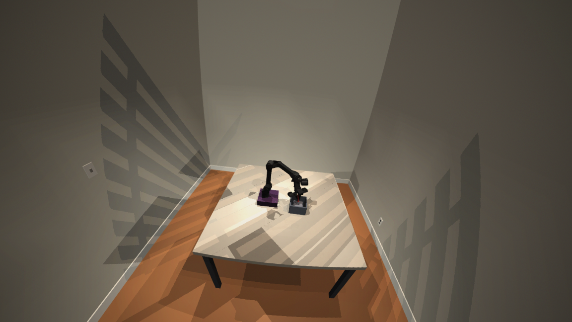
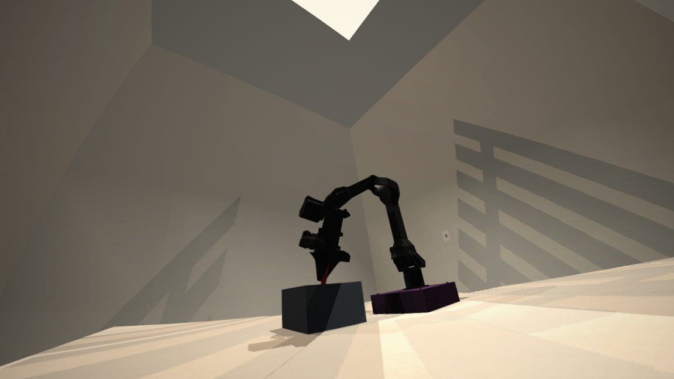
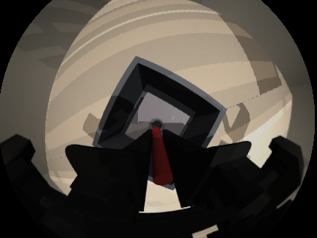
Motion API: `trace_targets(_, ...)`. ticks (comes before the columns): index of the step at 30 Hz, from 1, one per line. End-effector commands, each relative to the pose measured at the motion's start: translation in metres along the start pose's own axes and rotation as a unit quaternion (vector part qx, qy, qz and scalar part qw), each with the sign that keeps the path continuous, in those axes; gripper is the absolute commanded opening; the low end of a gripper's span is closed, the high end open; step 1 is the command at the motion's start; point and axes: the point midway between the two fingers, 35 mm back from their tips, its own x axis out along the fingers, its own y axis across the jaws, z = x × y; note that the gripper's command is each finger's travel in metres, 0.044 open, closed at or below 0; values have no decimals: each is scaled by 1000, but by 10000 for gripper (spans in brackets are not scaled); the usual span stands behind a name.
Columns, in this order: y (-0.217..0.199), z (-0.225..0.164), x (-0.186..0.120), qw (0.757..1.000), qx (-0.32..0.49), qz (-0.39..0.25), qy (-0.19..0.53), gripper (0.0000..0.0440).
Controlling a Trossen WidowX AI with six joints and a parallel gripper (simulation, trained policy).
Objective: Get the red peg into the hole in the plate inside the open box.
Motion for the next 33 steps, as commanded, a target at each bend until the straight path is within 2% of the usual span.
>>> trace_targets(1, 1, 3, 12, 1000, 0, -3, 10, 9)
trace_targets(4, 0, 2, 22, 1000, -4, -11, 16, 25)
trace_targets(10, -2, 4, 37, 999, -21, -28, 27, 157)
trace_targets(14, -2, 7, 41, 998, -30, -39, 31, 167)
trace_targets(16, 2, 12, 42, 998, -33, -37, 27, 192)
trace_targets(26, 20, 40, 45, 998, -47, -29, 11, 427)
trace_targets(27, 21, 43, 45, 998, -47, -28, 9, 440)
trace_targets(33, 31, 64, 42, 999, -42, -12, -16, 440)
